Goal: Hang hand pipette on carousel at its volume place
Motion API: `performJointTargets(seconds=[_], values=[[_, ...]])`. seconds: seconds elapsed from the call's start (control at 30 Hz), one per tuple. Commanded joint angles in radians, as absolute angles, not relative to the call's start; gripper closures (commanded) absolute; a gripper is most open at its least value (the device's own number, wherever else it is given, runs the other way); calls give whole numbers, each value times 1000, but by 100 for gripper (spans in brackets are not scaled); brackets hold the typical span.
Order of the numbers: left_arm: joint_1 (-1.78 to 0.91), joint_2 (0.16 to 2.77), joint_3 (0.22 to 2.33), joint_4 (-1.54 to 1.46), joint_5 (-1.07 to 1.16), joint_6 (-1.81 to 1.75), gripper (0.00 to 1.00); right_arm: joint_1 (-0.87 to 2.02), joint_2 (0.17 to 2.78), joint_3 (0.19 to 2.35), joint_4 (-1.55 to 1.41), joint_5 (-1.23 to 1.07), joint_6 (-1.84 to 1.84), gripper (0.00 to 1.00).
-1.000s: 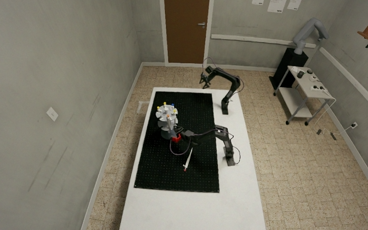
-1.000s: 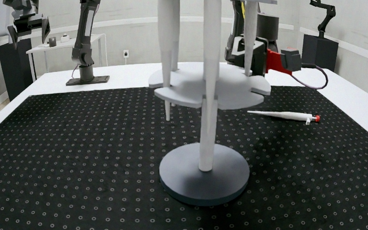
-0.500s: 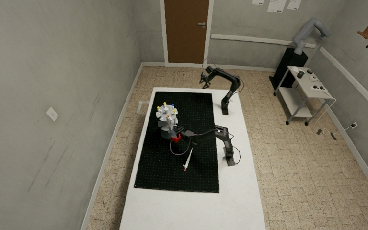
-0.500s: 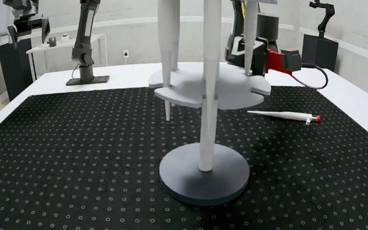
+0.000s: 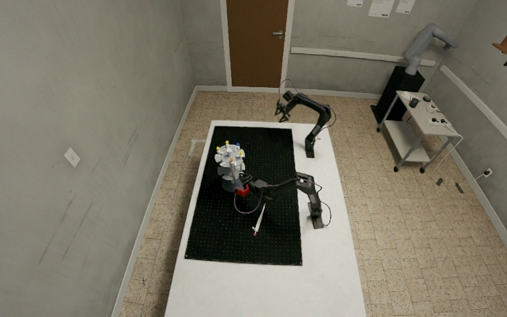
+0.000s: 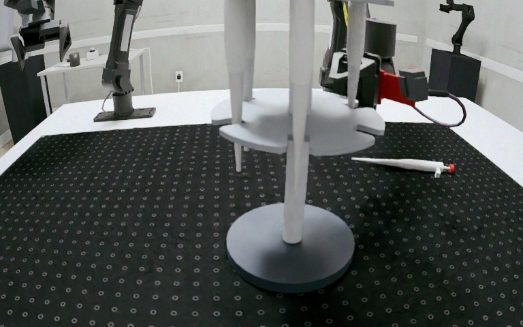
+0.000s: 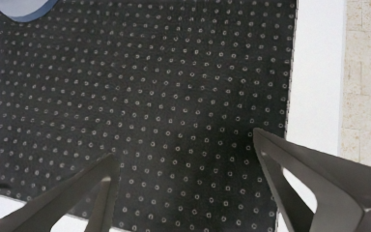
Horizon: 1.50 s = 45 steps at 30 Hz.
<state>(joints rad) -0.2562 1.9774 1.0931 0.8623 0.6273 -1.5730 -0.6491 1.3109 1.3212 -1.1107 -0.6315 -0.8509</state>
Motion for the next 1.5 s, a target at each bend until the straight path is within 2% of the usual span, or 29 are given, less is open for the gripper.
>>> performJointTargets(seconds=[0.0, 0.07, 0.1, 1.47], values=[[-253, 1956, 1132, 879, 626, -1565, 51, -658, 1317, 1341, -1102, -648, -856, 0], [-253, 1956, 1132, 879, 626, -1565, 51, -658, 1317, 1341, -1102, -648, -856, 0], [-253, 1956, 1132, 879, 626, -1565, 100, -658, 1317, 1341, -1102, -648, -856, 0], [-254, 1955, 1132, 884, 627, -1572, 100, -658, 1317, 1341, -1102, -648, -856, 0]])
